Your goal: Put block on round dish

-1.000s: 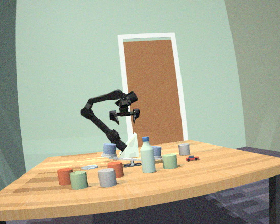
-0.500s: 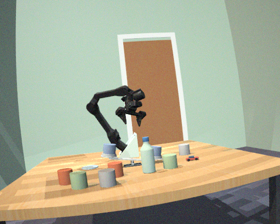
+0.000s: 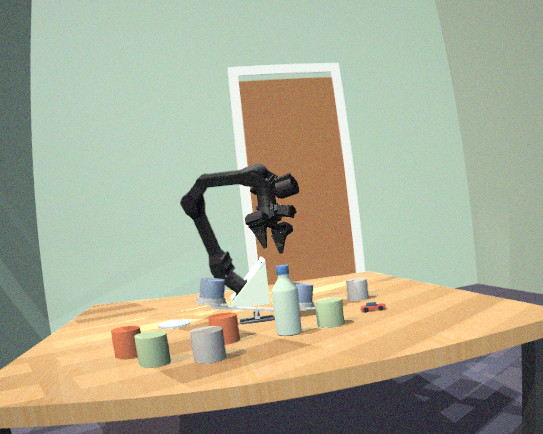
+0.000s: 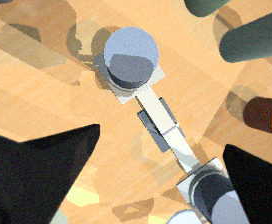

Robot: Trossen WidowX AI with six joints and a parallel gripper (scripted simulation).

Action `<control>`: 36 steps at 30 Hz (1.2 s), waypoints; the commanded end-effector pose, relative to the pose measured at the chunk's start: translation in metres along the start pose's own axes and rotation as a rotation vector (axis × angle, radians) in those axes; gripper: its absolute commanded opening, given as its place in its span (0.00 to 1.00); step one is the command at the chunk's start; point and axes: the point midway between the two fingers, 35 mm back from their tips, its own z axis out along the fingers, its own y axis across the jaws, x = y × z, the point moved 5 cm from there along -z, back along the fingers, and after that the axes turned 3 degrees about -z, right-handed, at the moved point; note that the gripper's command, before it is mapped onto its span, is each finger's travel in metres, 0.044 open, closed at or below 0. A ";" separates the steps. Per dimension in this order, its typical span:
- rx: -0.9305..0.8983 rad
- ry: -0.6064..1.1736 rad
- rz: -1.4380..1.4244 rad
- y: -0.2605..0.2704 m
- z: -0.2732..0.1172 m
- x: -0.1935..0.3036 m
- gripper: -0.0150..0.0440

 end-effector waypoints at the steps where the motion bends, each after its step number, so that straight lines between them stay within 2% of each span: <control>1: -0.059 0.035 -0.122 0.000 0.015 -0.016 1.00; 20: -0.325 0.068 -0.644 0.001 0.082 -0.070 1.00; 36: -0.334 0.067 -0.662 0.005 0.099 -0.069 1.00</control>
